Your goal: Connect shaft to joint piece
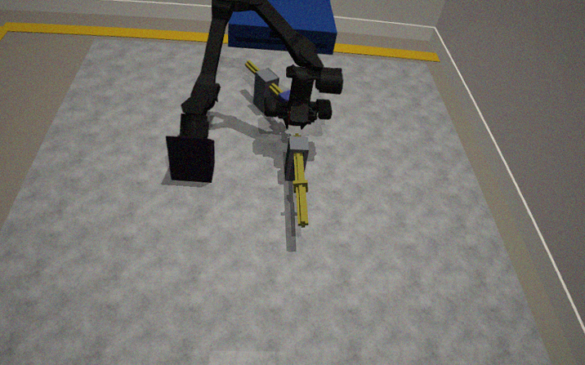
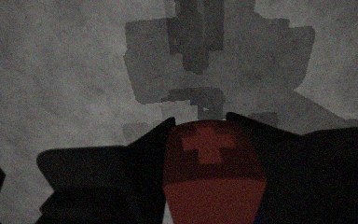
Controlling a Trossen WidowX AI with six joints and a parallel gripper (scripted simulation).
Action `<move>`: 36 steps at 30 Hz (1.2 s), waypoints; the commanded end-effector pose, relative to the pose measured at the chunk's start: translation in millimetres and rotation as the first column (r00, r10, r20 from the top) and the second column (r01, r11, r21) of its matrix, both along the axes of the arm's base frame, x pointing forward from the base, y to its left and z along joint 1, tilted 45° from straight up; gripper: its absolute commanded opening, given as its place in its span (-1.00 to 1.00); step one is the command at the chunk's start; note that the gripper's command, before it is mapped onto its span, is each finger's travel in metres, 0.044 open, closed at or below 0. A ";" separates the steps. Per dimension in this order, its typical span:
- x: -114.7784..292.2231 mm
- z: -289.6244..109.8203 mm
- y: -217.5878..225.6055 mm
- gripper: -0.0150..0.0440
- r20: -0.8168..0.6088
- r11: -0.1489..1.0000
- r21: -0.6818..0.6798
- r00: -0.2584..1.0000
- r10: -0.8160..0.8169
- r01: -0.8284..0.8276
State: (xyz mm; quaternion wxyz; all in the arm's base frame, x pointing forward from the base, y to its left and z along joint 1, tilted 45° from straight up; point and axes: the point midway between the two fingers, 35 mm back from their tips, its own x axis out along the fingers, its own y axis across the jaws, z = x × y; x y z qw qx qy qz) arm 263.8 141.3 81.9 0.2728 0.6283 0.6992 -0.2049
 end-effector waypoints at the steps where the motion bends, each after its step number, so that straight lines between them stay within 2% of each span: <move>1: -0.8 -0.2 0.1 -0.49 -0.013 1.000 0.005 1.000 -0.010 0.010; 14: -0.5 -0.1 0.0 -0.49 -0.006 1.000 0.002 1.000 -0.006 0.006; 19: -0.5 -0.1 0.0 -0.05 -0.006 1.000 0.002 1.000 -0.006 0.006; 22: -0.5 -0.1 0.0 0.01 -0.006 1.000 0.002 1.000 -0.006 0.006; 33: -0.5 -0.1 0.0 0.99 -0.006 1.000 0.002 1.000 -0.006 0.006; 36: -0.5 -0.1 0.0 1.00 -0.006 1.000 0.002 1.000 -0.006 0.006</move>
